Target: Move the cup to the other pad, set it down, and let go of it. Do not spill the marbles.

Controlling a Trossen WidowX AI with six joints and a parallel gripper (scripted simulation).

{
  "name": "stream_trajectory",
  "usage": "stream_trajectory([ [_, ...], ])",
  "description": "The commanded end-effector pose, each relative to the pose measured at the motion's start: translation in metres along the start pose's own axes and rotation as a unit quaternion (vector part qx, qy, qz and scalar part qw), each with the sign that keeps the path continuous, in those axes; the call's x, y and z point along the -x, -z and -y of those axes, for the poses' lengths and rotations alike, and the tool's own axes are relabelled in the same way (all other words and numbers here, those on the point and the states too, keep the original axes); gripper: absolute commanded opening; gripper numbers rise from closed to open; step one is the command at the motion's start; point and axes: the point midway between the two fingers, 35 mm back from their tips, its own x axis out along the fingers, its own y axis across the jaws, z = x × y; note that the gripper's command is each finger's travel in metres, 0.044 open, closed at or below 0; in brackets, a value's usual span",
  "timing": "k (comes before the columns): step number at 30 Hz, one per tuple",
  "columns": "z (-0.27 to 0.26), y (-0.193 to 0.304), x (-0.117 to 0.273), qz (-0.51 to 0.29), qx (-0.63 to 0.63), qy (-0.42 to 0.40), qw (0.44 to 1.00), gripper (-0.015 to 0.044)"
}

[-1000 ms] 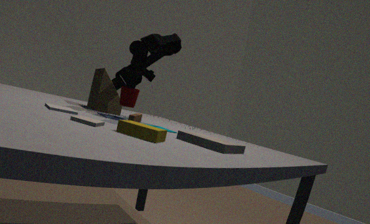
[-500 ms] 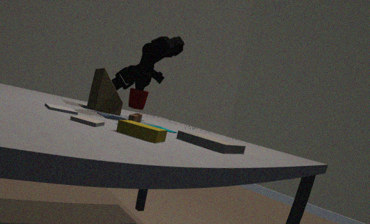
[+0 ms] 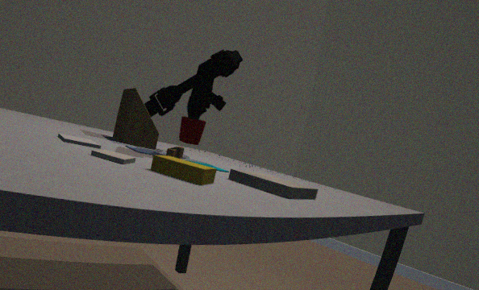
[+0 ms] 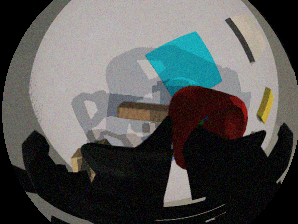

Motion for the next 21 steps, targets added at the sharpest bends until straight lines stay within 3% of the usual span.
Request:
stream_trajectory([
  [1, 0.002, -0.012, 0.003, 0.002, 0.002, 0.003, 1.000, 0.0000],
  [21, 0.008, -0.053, 0.007, 0.003, 0.002, 0.003, 1.000, 0.0000],
])
